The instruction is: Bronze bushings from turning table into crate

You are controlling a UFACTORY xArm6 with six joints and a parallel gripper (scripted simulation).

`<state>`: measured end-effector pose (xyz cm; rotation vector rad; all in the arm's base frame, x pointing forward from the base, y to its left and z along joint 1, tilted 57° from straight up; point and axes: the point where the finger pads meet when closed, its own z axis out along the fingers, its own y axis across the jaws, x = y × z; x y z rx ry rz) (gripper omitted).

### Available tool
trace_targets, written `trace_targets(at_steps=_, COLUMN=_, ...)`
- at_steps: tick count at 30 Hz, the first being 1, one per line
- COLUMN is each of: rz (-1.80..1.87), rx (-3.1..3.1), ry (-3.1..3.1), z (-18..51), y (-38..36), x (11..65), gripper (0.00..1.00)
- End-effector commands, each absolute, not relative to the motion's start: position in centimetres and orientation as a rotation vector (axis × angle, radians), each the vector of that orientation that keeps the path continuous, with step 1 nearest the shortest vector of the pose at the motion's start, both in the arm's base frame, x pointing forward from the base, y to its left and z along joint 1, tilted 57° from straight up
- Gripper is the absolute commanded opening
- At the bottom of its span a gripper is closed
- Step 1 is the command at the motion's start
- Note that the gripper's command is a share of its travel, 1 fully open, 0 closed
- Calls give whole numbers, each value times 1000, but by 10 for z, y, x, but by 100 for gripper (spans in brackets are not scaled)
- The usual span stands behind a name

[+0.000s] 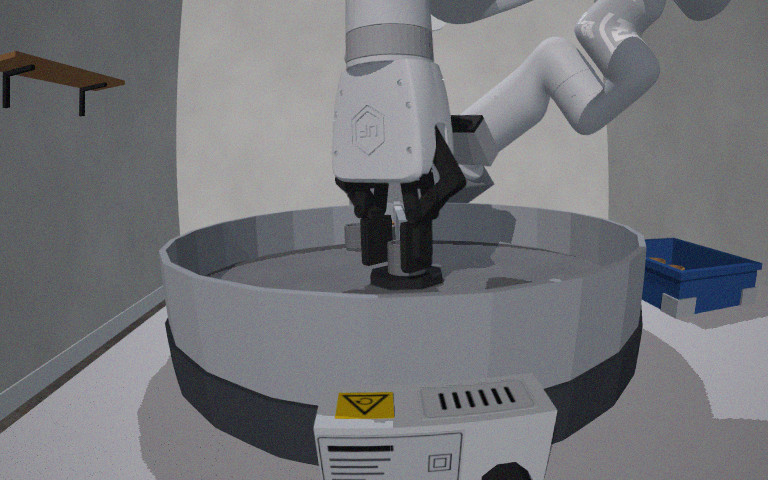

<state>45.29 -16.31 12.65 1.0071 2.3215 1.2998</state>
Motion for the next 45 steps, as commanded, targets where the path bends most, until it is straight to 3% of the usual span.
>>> trace_targets(at_steps=1, rz=1297, rx=1007, ry=2320, z=127, y=-164, x=453, gripper=41)
trace_targets(at_steps=28, rz=1297, rx=1007, ry=2320, z=128, y=-166, x=452, gripper=41)
trace_targets(at_steps=45, rz=1297, rx=1007, ry=2320, z=159, y=-201, x=421, gripper=41)
